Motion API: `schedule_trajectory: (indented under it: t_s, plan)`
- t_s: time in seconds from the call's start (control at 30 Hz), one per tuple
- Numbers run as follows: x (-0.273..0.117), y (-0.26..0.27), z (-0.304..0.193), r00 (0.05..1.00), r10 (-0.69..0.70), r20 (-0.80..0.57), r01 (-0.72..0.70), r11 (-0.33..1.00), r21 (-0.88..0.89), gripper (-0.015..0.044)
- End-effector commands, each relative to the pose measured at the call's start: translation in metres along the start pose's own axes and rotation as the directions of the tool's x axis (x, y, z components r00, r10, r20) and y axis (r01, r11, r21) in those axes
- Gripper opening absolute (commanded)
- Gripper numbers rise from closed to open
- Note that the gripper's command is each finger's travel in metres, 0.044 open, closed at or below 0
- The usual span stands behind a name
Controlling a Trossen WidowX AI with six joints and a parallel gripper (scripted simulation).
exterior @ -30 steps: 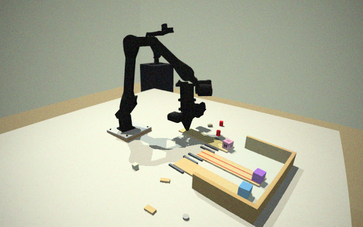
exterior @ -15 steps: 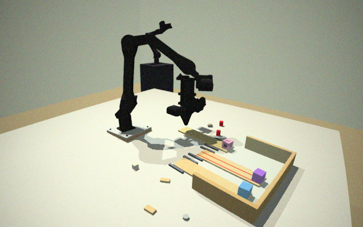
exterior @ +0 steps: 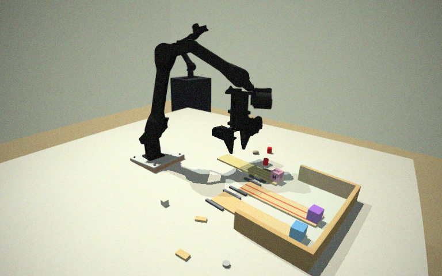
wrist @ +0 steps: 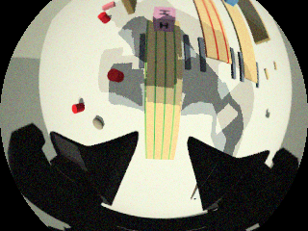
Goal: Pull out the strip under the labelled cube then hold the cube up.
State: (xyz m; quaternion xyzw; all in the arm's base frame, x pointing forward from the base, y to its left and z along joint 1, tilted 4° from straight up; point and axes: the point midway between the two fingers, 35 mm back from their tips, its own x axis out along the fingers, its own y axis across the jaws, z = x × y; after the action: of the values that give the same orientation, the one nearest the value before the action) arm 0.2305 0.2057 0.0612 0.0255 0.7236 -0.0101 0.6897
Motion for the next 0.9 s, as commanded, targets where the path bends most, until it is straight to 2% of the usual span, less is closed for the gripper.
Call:
schedule_trajectory:
  t_s: [0.0, 0.1, 0.87]
  plan:
    - [-0.002, 0.001, 0.015, 1.0, -0.002, 0.002, 0.002, 1.0, -0.003, 0.0368]
    - [-0.003, 0.002, 0.027, 1.0, -0.001, 0.003, 0.001, 1.0, -0.003, 0.044]
    - [-0.016, 0.01, 0.117, 1.0, -0.001, 0.01, 0.001, 1.0, -0.003, 0.044]
